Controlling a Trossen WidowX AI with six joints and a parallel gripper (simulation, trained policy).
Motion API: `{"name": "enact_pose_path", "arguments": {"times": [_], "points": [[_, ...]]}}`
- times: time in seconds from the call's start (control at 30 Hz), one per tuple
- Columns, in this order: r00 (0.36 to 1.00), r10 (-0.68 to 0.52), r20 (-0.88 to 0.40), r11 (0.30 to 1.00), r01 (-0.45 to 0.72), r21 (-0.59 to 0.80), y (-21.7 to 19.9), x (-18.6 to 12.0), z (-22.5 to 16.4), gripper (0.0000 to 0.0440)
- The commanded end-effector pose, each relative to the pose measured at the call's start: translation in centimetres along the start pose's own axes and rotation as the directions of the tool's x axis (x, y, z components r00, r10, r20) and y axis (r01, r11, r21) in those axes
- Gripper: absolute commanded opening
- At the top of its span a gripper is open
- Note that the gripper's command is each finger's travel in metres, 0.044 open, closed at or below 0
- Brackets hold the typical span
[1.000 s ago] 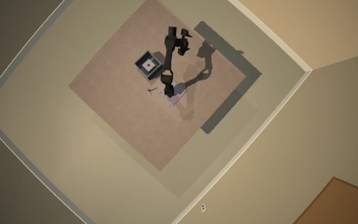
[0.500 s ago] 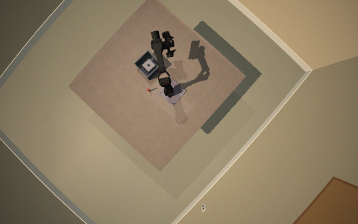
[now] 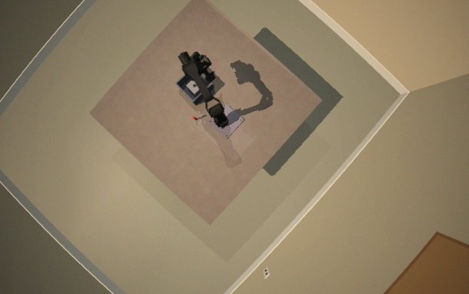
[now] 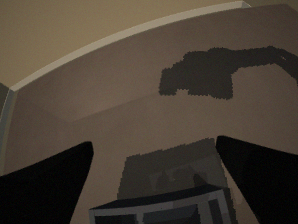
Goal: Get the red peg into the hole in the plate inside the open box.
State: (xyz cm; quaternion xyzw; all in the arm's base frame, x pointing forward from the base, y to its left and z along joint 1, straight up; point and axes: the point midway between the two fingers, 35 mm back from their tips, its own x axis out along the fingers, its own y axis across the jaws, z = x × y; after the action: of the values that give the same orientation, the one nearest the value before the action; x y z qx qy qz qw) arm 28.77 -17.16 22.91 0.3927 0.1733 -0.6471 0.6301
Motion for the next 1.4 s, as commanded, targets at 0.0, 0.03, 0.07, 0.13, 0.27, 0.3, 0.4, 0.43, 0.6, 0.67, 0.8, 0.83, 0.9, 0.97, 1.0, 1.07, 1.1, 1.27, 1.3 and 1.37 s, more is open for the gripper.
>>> {"name": "enact_pose_path", "arguments": {"times": [0.0,0.03,0.07,0.13,0.27,0.3,0.4,0.43,0.6,0.67,0.8,0.83,0.9,0.97,1.0,1.07,1.1,1.27,1.3,1.37], "points": [[0.997,0.035,-0.068,0.993,-0.042,-0.109,-0.2,-2.0,-2.6,0.044],[0.996,0.041,-0.085,0.989,-0.053,-0.137,-0.3,-2.5,-3.3,0.044],[0.994,0.046,-0.103,0.984,-0.063,-0.166,-0.4,-3.0,-4.0,0.044],[0.989,0.055,-0.139,0.972,-0.085,-0.221,-0.7,-4.0,-5.4,0.044],[0.975,0.062,-0.214,0.936,-0.131,-0.326,-1.6,-5.9,-8.2,0.044],[0.971,0.061,-0.232,0.926,-0.142,-0.351,-1.9,-6.4,-8.9,0.044],[0.956,0.053,-0.288,0.889,-0.177,-0.422,-3.1,-7.9,-11.0,0.044],[0.951,0.048,-0.307,0.876,-0.188,-0.445,-3.5,-8.4,-11.7,0.044],[0.92,0.006,-0.392,0.806,-0.237,-0.543,-6.2,-10.7,-14.9,0.044],[0.907,-0.017,-0.421,0.779,-0.252,-0.574,-7.5,-11.4,-16.0,0.044],[0.882,-0.069,-0.467,0.73,-0.274,-0.626,-10.0,-12.7,-18.1,0.044],[0.876,-0.082,-0.476,0.718,-0.279,-0.638,-10.6,-12.9,-18.5,0.044],[0.864,-0.108,-0.492,0.696,-0.288,-0.658,-11.9,-13.3,-19.5,0.044],[0.853,-0.13,-0.505,0.676,-0.296,-0.674,-13.0,-13.6,-20.4,0.044],[0.848,-0.14,-0.511,0.667,-0.301,-0.681,-13.5,-13.7,-20.8,0.044],[0.839,-0.155,-0.522,0.652,-0.31,-0.692,-14.5,-13.8,-21.7,0.044],[0.835,-0.161,-0.526,0.645,-0.315,-0.696,-14.9,-13.8,-22.2,0.044],[0.821,-0.172,-0.544,0.621,-0.339,-0.707,-16.6,-13.4,-24.3,0.044],[0.82,-0.171,-0.547,0.617,-0.343,-0.708,-16.9,-13.3,-24.7,0.044],[0.818,-0.169,-0.55,0.611,-0.351,-0.709,-17.4,-12.9,-25.5,0.044]]}}
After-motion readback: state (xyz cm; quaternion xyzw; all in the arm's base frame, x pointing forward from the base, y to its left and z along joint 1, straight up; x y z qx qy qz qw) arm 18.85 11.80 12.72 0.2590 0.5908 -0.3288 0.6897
